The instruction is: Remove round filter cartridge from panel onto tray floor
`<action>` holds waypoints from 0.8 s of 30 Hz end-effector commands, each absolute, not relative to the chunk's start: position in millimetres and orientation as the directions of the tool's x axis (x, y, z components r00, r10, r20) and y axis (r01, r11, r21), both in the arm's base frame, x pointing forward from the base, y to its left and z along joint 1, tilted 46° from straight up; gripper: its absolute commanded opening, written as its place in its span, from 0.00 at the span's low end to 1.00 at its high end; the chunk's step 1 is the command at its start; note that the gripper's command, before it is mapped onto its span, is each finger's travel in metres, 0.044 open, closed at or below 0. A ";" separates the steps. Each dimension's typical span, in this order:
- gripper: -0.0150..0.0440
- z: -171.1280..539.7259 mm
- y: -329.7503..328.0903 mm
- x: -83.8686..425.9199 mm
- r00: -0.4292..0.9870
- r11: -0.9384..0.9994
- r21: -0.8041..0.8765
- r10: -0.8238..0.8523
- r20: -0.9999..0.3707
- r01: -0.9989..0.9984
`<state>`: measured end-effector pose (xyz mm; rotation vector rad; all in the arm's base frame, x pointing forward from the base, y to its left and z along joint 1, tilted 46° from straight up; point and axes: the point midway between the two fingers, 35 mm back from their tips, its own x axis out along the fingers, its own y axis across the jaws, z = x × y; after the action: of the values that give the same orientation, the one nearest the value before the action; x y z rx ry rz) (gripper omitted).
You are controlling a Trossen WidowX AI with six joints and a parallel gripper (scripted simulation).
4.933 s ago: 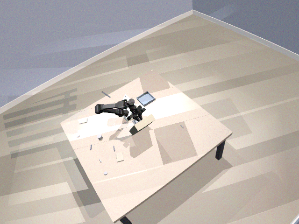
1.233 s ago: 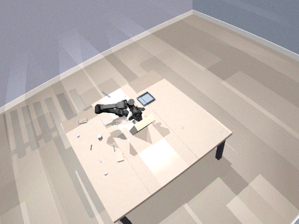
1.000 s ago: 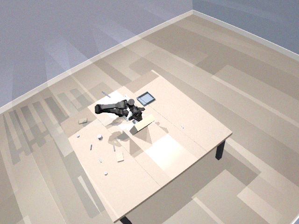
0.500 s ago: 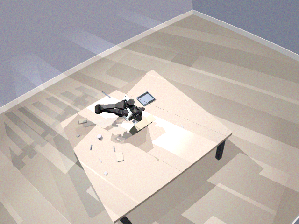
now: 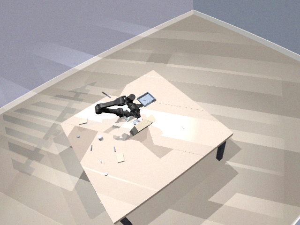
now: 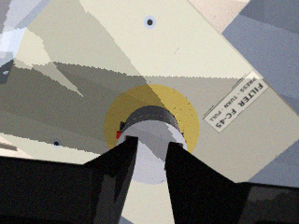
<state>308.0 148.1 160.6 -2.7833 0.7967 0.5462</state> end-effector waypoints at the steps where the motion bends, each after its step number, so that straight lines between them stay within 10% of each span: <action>1: 0.25 169.4 159.1 292.2 0.790 -0.838 -0.091 -0.463 -0.402 -0.537; 24: 0.25 148.1 136.9 262.8 0.792 -0.838 -0.093 -0.464 -0.397 -0.538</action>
<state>268.8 143.7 153.9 -2.7836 0.7880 0.5521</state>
